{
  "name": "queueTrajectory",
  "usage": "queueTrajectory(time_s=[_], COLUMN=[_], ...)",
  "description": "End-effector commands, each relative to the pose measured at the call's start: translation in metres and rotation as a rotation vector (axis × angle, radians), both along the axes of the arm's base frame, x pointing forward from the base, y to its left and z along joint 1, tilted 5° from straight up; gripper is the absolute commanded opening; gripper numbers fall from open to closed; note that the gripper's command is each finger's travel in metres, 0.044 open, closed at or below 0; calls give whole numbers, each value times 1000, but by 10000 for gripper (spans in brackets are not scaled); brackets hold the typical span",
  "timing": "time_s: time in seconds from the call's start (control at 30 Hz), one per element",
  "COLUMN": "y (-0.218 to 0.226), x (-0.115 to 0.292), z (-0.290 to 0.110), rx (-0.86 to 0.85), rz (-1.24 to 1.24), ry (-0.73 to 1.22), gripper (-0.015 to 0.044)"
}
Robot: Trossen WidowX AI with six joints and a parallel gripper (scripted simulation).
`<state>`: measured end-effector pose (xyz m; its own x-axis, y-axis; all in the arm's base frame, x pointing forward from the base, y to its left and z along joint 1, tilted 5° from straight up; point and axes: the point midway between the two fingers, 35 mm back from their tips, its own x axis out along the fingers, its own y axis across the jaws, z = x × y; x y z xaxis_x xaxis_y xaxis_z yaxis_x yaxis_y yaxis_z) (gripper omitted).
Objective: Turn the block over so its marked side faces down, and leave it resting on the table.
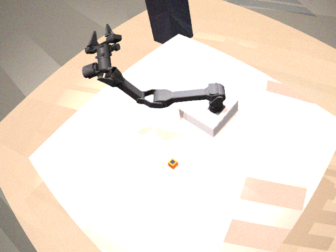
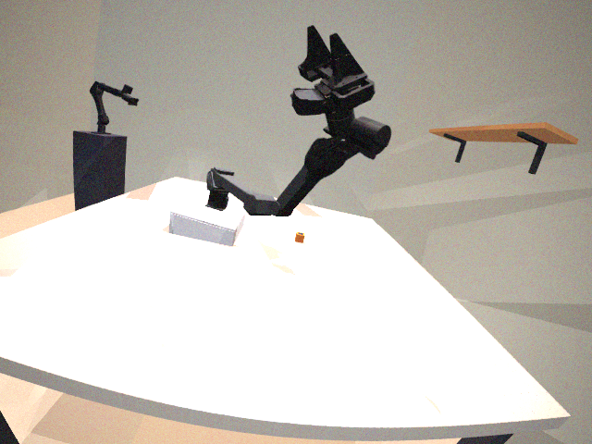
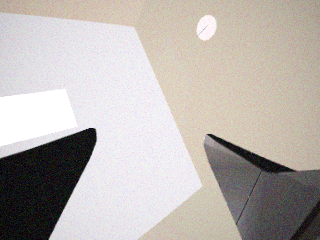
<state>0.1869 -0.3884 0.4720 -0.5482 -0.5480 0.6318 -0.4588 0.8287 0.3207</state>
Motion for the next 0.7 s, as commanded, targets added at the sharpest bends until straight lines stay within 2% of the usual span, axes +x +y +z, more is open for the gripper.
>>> queueTrajectory(time_s=[0.0,0.03,0.13,0.33,0.67], y=[1,5,27,68,179], x=[-2,-7,-42,-115,-214], z=[2,9,43,85,133], rx=[-4,-18,-107,-342,-806], rz=[-3,-11,-60,-111,-170], ry=[0,-1,-20,-121,-206], gripper=[426,440,440,440,440])
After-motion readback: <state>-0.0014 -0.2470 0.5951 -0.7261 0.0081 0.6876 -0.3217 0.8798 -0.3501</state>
